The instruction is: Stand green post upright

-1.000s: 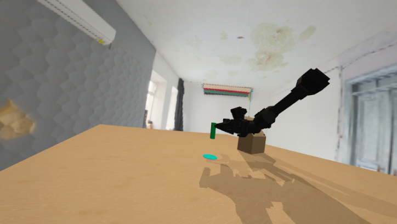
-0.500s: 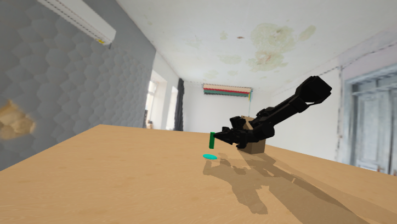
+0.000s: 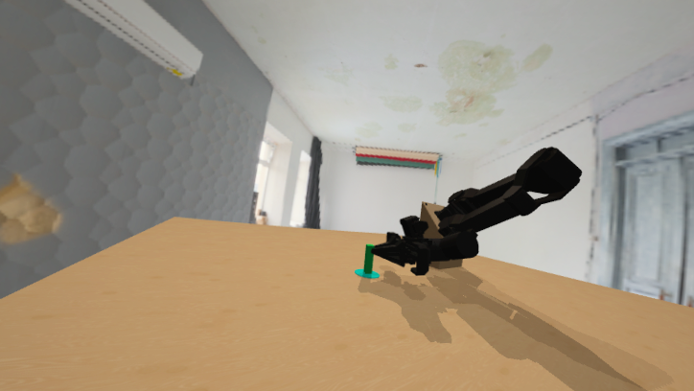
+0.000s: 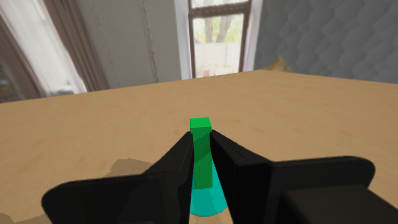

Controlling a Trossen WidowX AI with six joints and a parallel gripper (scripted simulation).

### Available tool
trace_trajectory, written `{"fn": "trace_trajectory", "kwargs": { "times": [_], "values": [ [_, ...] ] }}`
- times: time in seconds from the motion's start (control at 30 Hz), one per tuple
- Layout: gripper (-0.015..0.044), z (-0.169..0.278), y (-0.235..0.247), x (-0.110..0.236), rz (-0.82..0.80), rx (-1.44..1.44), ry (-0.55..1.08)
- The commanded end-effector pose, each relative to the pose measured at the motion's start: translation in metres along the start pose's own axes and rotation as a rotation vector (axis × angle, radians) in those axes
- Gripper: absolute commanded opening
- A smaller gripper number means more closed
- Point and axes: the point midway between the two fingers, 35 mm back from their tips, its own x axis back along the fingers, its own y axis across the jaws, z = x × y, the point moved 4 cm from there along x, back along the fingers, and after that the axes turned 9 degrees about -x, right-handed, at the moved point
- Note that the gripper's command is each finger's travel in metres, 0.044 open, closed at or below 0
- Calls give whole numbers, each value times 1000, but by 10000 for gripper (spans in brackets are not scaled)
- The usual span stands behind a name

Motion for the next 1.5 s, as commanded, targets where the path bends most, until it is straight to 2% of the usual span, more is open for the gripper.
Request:
{"fn": "trace_trajectory", "kwargs": {
  "times": [0.0,0.17,0.63,0.67,1.3,1.47],
  "values": [
    [22,1,-1,-1,3,-2,-5],
    [22,1,-1,-1,3,-2,-5],
    [390,1,-1,-1,3,-2,-5],
    [400,1,-1,-1,3,-2,-5],
    [400,-84,13,8,-1,-8,-12],
    [400,-82,10,-2,37,47,26]
  ]
}}
